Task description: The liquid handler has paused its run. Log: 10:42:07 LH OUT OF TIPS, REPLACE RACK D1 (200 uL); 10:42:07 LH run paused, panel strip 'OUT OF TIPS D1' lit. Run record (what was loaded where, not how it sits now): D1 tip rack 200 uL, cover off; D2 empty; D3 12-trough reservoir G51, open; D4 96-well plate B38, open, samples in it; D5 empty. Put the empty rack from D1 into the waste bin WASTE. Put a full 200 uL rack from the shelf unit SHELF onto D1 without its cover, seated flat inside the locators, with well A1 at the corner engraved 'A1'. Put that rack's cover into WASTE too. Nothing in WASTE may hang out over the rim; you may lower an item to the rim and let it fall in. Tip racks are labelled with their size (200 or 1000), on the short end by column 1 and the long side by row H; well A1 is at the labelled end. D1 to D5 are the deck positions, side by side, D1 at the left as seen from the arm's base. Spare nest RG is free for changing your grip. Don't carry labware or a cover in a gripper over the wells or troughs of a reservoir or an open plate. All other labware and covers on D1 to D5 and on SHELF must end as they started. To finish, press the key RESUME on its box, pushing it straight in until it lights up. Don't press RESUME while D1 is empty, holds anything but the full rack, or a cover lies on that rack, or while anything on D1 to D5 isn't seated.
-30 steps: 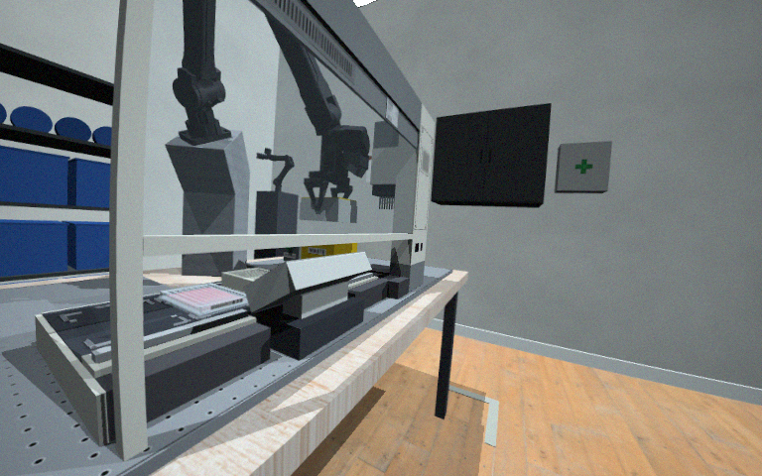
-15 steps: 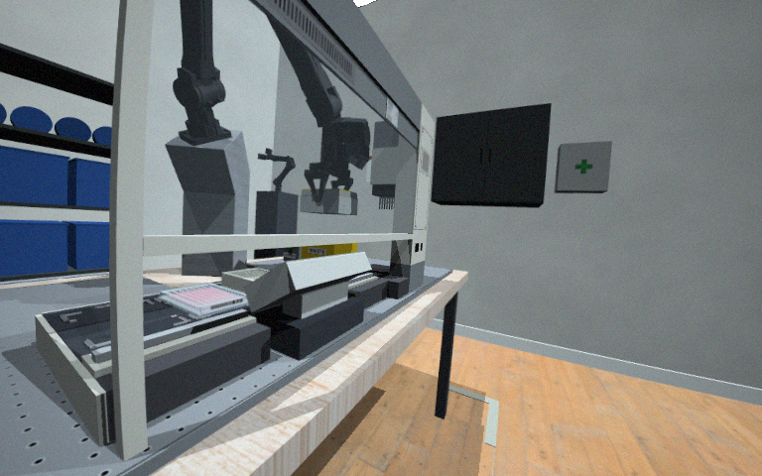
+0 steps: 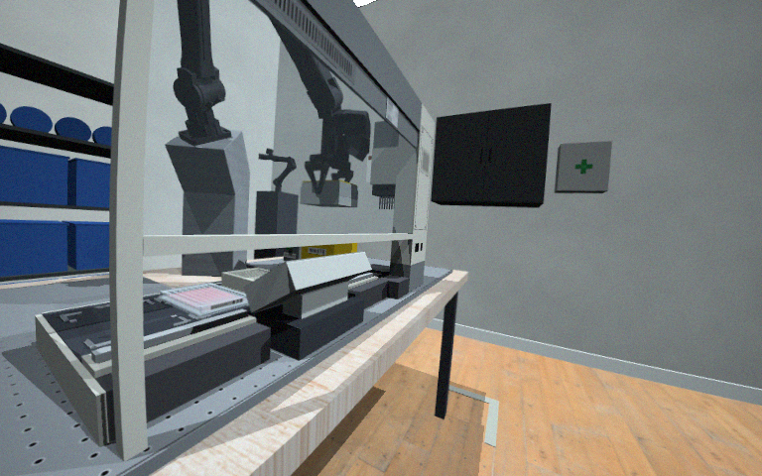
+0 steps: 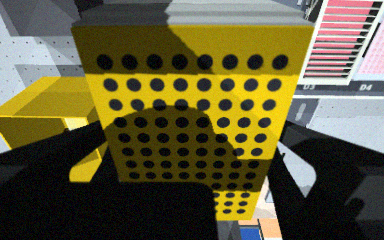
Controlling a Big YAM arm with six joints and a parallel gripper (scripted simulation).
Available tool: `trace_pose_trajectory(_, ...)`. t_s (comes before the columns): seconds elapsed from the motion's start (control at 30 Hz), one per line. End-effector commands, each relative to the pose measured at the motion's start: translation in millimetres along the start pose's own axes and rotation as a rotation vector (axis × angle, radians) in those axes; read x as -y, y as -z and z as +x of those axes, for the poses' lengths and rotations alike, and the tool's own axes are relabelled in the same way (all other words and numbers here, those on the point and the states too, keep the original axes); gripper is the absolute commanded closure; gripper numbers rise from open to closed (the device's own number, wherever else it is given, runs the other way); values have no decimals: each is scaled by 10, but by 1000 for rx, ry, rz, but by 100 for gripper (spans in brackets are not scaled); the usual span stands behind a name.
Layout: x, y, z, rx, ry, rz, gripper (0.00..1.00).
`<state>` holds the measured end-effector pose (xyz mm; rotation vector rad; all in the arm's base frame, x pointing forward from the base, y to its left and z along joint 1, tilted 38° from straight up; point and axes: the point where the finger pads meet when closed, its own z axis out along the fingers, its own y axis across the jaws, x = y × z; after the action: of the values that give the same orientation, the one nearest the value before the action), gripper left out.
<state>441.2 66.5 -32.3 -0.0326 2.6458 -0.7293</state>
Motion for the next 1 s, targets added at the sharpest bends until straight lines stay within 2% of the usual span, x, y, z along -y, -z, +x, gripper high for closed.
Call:
trace_pose_trajectory(0.0,-59,213,-116,33,-14,-12,100)
trace_pose_trajectory(0.17,-63,306,-146,38,-18,-14,100)
trace_pose_trajectory(0.27,-77,301,-133,33,-14,-12,100)
trace_pose_trajectory(0.73,-69,578,-195,45,-25,-18,100)
trace_pose_trajectory(0.83,-91,544,-144,32,-14,-13,100)
trace_pose_trajectory(0.97,-68,661,-195,45,-25,-19,100)
